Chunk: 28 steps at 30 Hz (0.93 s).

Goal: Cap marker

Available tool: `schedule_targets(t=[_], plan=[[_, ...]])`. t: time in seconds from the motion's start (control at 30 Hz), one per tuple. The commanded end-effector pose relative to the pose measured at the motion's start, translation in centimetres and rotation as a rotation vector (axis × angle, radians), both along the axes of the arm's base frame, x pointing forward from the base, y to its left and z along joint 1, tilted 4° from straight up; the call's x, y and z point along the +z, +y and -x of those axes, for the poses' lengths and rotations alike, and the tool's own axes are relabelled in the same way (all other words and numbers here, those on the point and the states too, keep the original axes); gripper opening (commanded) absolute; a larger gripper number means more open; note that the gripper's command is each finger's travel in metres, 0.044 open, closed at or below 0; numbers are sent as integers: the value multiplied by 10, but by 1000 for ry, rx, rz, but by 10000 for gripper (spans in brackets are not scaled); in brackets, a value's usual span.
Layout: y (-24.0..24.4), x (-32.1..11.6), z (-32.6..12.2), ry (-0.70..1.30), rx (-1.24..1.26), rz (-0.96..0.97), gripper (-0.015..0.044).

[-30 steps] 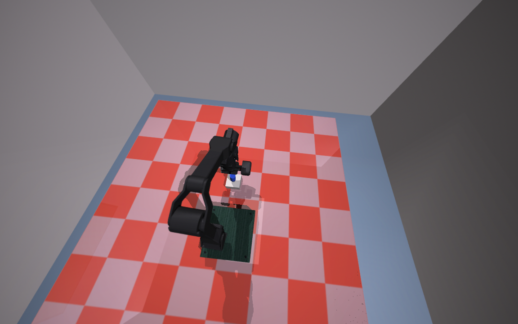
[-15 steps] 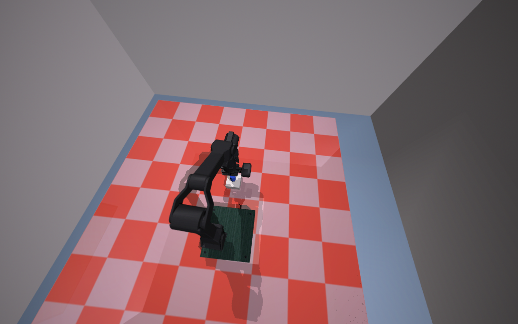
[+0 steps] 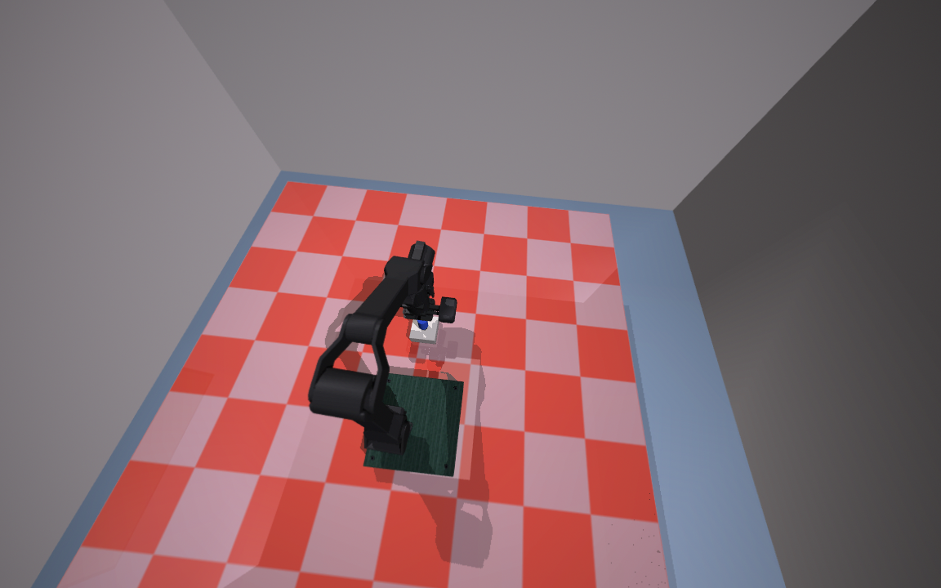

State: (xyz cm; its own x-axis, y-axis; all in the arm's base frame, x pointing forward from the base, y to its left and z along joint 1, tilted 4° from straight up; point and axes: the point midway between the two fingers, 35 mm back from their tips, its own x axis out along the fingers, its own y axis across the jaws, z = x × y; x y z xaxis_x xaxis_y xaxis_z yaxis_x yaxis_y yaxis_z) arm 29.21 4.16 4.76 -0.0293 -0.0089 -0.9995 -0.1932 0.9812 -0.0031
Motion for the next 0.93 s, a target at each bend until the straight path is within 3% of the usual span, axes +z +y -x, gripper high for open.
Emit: schedule_targets(t=[0.0, 0.2, 0.37, 0.9], plan=[[0, 10, -2, -2, 1, 0, 0], [1, 87, -4, 0, 0, 0, 0], [1, 90, -4, 0, 0, 0, 0], [1, 90, -4, 0, 0, 0, 420]])
